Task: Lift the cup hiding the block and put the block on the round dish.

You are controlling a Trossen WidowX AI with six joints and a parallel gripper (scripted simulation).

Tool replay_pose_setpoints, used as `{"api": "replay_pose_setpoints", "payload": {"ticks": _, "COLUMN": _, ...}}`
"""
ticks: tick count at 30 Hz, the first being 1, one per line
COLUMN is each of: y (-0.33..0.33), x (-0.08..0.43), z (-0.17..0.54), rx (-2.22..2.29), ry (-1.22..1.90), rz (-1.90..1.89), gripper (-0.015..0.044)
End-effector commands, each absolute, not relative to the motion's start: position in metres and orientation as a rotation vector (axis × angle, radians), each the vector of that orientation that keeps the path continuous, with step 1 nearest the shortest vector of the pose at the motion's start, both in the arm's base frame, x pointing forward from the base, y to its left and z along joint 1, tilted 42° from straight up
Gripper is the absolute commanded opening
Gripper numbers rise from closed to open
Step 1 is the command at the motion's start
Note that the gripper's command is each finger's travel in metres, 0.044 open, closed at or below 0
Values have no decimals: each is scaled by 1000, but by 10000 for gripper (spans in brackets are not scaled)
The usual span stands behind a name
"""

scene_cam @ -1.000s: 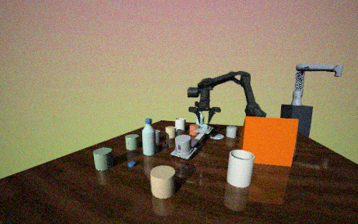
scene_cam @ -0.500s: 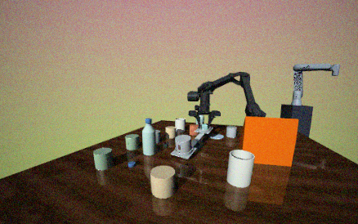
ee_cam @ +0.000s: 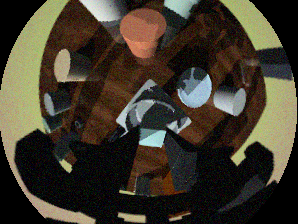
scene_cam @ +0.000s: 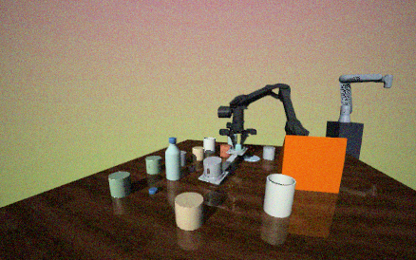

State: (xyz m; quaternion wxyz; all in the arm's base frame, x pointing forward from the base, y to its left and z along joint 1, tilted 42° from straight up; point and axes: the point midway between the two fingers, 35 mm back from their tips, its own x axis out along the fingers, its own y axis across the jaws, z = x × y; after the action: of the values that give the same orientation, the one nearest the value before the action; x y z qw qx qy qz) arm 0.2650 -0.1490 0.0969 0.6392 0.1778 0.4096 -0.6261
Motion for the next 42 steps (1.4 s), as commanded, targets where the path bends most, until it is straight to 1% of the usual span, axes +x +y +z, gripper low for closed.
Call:
{"api": "replay_pose_setpoints", "payload": {"ticks": 1, "y": -140, "x": 270, "z": 108, "rx": 408, "ry": 928, "rz": -1427, "gripper": 0}}
{"api": "replay_pose_setpoints", "payload": {"ticks": 14, "y": -94, "x": 277, "z": 159, "rx": 408, "ry": 931, "rz": -1427, "gripper": 0}}
{"api": "replay_pose_setpoints", "payload": {"ticks": 19, "y": -90, "x": 276, "z": 165, "rx": 407, "ry": 931, "rz": -1428, "gripper": 0}}
{"api": "replay_pose_setpoints", "payload": {"ticks": 42, "y": -197, "x": 207, "z": 162, "rx": 423, "ry": 941, "rz": -1419, "gripper": 0}}
